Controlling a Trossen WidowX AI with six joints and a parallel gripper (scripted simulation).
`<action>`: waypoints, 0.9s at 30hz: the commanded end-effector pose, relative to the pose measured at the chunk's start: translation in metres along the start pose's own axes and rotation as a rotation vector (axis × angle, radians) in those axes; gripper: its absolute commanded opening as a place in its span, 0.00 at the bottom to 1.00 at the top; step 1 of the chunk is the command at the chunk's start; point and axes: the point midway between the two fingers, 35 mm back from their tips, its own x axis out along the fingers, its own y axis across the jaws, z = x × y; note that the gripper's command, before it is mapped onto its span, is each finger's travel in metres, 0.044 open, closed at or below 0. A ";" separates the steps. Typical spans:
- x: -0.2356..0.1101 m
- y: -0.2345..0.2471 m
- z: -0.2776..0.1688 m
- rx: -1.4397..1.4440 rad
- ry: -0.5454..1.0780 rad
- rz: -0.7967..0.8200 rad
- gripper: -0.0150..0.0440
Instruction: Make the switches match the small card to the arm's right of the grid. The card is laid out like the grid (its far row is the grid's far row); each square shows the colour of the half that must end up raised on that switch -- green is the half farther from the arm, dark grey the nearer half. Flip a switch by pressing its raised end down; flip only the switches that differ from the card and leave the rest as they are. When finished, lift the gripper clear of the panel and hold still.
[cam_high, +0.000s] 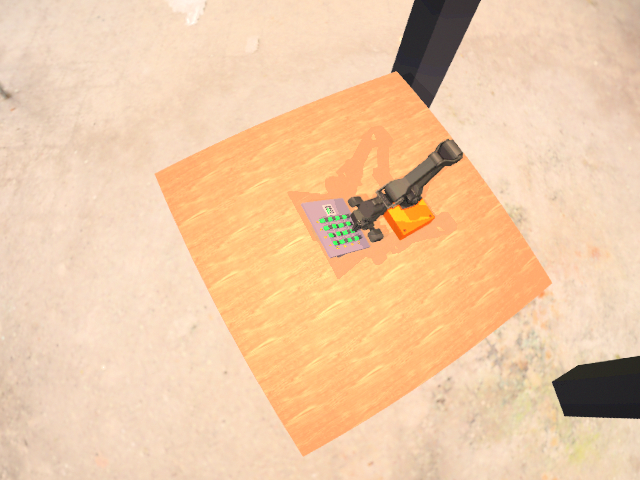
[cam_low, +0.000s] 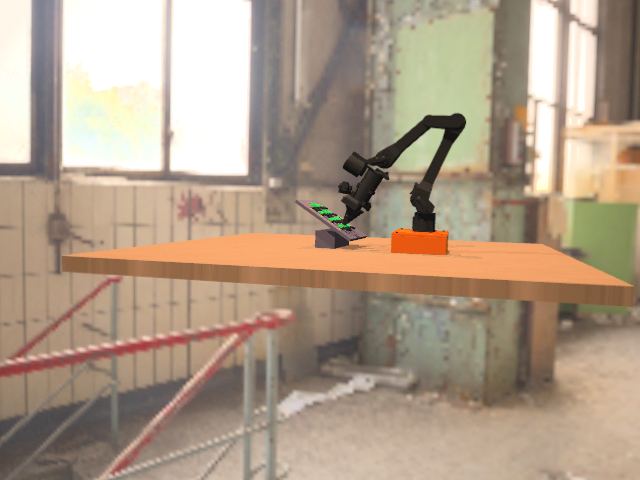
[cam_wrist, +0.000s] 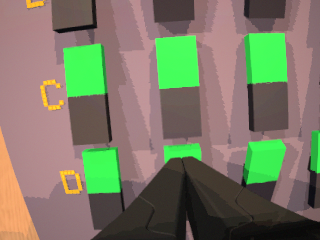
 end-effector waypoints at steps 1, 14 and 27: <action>0.001 -0.001 0.000 0.003 0.000 -0.003 0.25; -0.040 0.000 0.001 0.002 -0.015 -0.002 0.25; -0.063 -0.029 -0.003 0.001 -0.022 -0.006 0.25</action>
